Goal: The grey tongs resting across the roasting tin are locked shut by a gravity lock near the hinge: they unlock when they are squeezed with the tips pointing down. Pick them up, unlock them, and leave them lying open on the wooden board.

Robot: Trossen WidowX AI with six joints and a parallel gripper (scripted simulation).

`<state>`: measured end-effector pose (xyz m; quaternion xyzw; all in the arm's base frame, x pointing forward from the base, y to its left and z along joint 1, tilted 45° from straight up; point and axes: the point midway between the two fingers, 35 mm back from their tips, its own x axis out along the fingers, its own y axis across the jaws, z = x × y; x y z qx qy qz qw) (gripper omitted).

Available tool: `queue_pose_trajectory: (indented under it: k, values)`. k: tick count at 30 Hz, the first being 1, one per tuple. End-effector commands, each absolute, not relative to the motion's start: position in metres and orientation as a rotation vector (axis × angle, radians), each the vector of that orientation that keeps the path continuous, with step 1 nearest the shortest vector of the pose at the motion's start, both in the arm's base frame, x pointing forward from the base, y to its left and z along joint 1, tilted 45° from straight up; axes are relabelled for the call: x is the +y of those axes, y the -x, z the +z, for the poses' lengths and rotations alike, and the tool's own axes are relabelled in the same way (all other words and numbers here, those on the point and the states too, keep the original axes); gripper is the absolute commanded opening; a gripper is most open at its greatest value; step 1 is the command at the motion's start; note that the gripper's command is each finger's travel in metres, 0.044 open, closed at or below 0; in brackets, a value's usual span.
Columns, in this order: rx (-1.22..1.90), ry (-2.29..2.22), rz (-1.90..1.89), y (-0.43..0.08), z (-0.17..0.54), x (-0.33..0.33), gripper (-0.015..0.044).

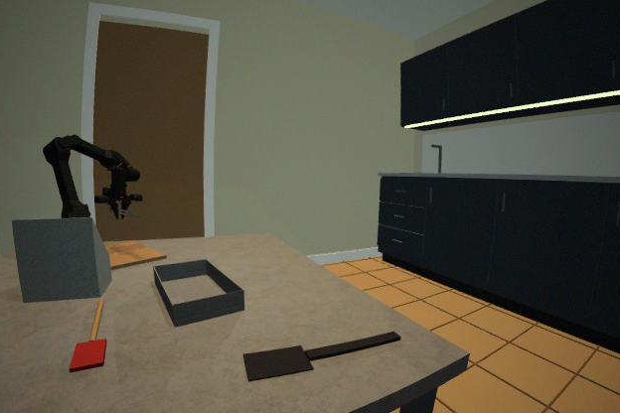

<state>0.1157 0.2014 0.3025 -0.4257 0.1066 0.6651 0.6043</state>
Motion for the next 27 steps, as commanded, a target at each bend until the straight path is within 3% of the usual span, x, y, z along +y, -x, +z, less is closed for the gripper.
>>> queue_pose_trajectory:
  k: [1, 15, 27]
  values:
    - [0.236, 0.985, 1.583, -0.112, 0.297, 0.199, -0.015]
    - [0.075, 0.802, 1.866, -0.1, 0.274, 0.191, -0.015]
    - [-0.187, 0.528, 1.859, -0.109, 0.284, 0.183, -0.015]
